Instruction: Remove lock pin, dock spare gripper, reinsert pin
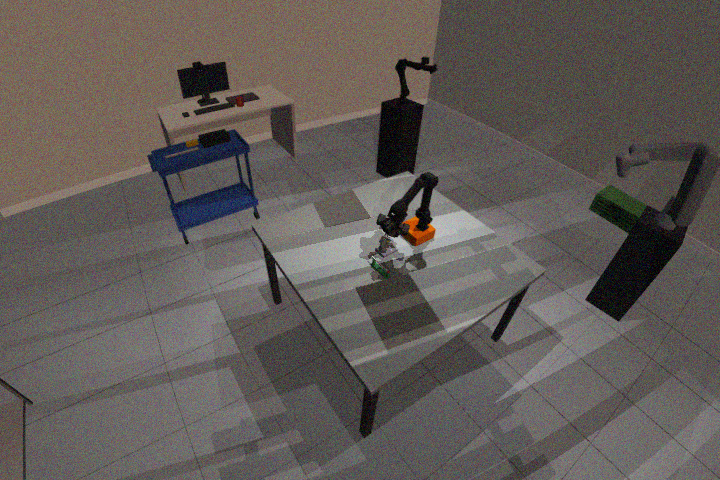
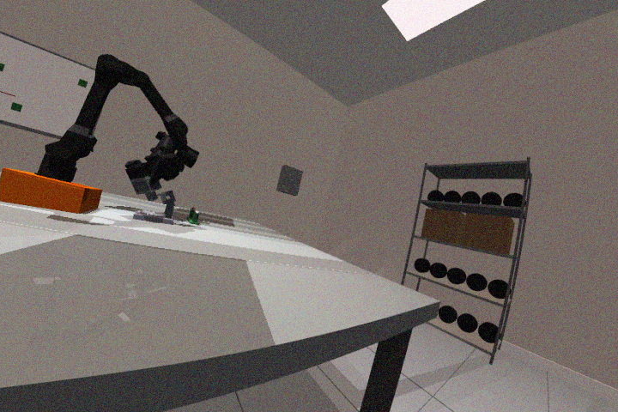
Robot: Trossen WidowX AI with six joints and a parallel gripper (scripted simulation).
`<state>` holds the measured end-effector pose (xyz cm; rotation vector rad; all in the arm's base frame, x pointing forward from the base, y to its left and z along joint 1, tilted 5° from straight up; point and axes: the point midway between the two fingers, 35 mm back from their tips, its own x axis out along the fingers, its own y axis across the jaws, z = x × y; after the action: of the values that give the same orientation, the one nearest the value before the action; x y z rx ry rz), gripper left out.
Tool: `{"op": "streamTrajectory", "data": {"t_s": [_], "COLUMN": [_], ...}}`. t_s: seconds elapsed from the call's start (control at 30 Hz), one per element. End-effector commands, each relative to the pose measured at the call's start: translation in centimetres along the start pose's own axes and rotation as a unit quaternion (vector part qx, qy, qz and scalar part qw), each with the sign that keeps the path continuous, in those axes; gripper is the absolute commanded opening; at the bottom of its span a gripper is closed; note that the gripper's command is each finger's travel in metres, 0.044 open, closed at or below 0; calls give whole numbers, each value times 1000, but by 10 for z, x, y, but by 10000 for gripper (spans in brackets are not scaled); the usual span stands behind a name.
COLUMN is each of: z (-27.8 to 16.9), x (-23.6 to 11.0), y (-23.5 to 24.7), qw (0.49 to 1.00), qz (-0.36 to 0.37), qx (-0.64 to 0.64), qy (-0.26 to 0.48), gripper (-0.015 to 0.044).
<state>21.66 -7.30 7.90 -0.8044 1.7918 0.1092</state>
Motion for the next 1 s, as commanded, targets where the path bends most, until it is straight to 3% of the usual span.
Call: {"op": "streamTrajectory", "data": {"t_s": [0.0,0.97], "z": [-2,-4], "x": [-5,-55], "y": [1,12], "qw": [1000,958], "qz": [-25,-238], "qx": [-9,-139], "qy": [16,81], "gripper": [0,0]}}
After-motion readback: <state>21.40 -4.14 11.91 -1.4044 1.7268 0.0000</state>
